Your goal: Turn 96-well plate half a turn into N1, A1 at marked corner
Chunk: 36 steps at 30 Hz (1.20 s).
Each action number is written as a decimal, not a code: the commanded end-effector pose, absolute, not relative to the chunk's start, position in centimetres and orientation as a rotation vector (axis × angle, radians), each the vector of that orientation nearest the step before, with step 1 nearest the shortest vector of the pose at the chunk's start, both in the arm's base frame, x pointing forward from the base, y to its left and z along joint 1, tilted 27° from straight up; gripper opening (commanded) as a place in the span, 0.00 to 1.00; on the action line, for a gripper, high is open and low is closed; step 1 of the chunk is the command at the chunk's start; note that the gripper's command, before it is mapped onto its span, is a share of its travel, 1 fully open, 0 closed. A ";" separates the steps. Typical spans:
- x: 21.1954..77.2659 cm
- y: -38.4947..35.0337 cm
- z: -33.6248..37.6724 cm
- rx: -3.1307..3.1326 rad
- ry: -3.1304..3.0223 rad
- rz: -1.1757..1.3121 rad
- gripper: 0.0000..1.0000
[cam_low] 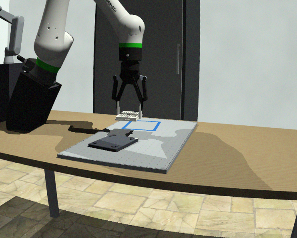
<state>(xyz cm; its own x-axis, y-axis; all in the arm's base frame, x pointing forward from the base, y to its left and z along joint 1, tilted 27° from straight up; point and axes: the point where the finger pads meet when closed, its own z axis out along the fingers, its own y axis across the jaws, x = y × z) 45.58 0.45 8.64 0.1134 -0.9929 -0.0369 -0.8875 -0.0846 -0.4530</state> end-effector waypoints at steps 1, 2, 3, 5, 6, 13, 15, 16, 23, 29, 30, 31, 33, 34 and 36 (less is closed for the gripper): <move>45.6 1.5 8.7 -2.035 1.834 -0.403 0.00; 45.6 1.8 8.7 -2.035 1.834 -0.403 0.00; 45.6 2.2 8.7 -2.035 1.834 -0.403 0.00; 45.6 2.8 8.8 -2.035 1.834 -0.403 0.00; 45.6 3.2 8.8 -2.035 1.834 -0.403 0.00; 45.6 4.8 8.9 -2.035 1.834 -0.403 0.00; 45.7 5.5 8.9 -2.035 1.834 -0.403 0.00; 45.7 5.8 9.0 -2.035 1.834 -0.403 0.00; 45.7 8.2 9.1 -2.035 1.834 -0.403 0.00; 45.7 9.5 9.2 -2.035 1.834 -0.403 0.00; 45.7 9.8 9.2 -2.035 1.834 -0.403 0.00; 45.7 10.2 9.2 -2.035 1.834 -0.403 0.00; 45.7 10.8 9.2 -2.035 1.834 -0.403 0.00; 45.7 11.2 9.3 -2.035 1.834 -0.403 0.00; 45.7 11.8 9.3 -2.035 1.834 -0.403 0.00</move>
<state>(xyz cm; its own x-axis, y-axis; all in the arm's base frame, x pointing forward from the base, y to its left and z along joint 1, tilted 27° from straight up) 45.71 11.17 9.26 0.1124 -0.9930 -0.0357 -0.8876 -0.0843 -0.4528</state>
